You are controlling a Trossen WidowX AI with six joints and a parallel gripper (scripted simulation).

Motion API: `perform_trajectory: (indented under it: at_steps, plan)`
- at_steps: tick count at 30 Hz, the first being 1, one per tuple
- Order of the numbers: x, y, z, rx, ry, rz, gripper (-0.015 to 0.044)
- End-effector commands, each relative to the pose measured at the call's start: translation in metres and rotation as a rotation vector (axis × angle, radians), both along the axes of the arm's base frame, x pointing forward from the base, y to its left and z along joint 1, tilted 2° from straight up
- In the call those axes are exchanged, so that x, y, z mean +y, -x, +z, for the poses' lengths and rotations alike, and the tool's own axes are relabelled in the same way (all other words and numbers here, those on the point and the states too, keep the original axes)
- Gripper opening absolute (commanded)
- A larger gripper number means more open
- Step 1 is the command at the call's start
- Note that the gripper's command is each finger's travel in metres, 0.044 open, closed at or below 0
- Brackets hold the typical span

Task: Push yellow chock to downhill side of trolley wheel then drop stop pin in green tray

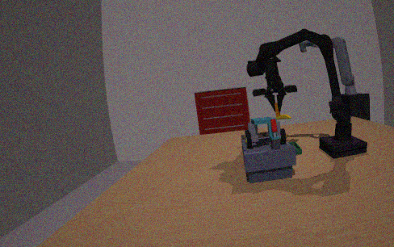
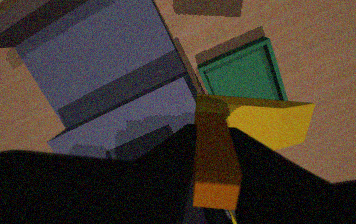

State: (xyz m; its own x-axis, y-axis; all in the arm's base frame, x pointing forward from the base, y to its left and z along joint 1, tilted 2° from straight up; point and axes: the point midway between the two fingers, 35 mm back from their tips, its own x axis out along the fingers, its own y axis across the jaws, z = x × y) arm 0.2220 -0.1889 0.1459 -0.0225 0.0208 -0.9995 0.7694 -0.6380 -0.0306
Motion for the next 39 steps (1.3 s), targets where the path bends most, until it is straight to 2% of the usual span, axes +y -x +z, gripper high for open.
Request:
perform_trajectory:
  at_steps: [1,26,39]
  plan:
    - [-0.001,-0.002,0.002,-0.003,-0.008,-0.131,0.0000]
    - [-0.004,-0.001,0.002,0.035,-0.054,-1.026,0.0000]
    - [-0.008,-0.016,-0.002,0.035,-0.055,-1.050,0.0000]
